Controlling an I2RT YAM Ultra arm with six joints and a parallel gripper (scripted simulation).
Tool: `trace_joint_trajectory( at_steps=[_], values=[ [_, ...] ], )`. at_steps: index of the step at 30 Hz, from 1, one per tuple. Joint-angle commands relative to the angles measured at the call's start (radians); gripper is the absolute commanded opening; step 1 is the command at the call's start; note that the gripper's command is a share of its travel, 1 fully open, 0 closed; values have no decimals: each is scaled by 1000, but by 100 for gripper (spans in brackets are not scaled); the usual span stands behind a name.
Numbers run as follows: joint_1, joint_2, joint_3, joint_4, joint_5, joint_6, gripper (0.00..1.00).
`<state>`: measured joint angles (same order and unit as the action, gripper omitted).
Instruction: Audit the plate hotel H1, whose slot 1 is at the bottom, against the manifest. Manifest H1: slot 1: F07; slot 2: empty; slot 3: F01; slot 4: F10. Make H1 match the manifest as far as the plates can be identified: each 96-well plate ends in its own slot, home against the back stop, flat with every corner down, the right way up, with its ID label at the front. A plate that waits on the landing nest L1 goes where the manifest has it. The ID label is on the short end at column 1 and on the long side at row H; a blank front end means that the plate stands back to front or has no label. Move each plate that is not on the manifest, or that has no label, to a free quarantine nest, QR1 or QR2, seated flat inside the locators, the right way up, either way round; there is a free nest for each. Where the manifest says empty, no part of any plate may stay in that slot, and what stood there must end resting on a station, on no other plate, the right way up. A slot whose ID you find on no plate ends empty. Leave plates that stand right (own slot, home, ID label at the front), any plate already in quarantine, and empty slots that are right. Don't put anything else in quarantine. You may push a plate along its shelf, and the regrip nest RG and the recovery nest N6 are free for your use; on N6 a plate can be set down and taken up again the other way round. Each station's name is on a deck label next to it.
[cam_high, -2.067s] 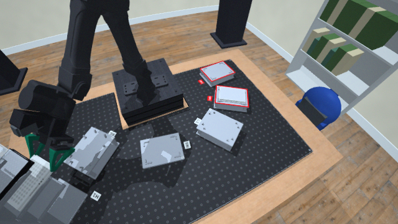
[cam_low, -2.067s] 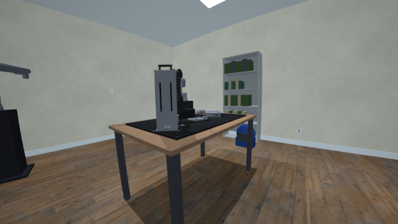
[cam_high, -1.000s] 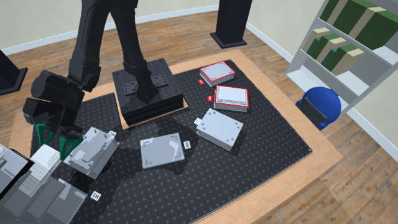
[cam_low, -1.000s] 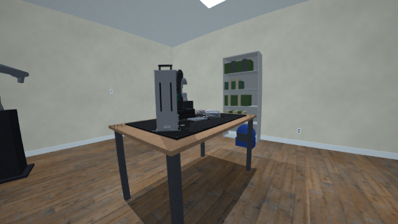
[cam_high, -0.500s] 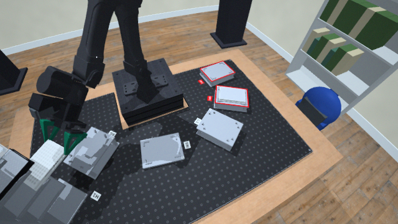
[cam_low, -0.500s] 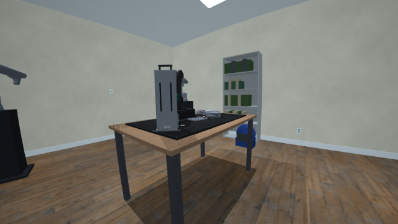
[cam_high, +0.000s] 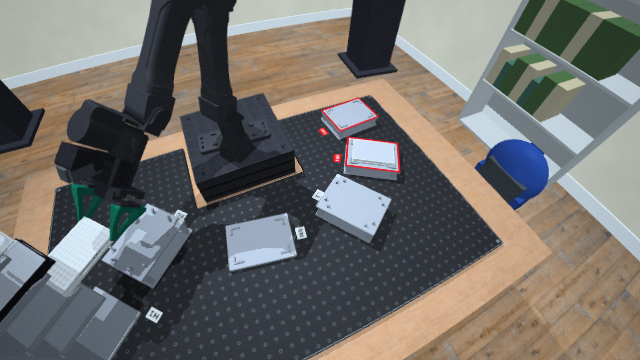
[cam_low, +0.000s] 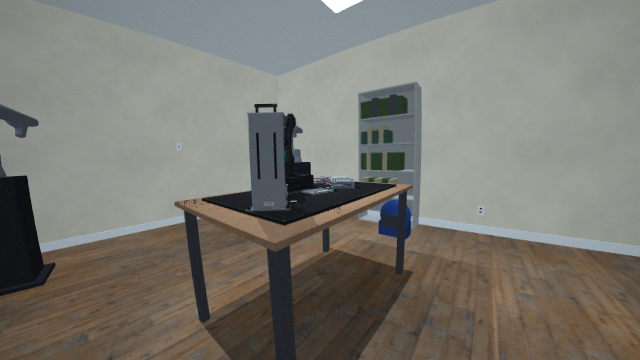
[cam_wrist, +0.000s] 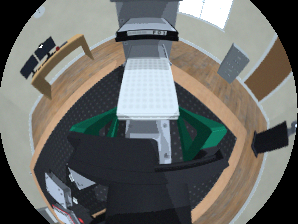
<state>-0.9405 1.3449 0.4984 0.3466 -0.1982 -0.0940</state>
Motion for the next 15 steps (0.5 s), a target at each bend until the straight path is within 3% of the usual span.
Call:
trace_joint_trajectory(
  at_steps=[1,15],
  values=[
    [-3,-27,-3,-4,-5,-2,86],
    [-19,-102,-53,-31,-20,-10,86]
  ],
)
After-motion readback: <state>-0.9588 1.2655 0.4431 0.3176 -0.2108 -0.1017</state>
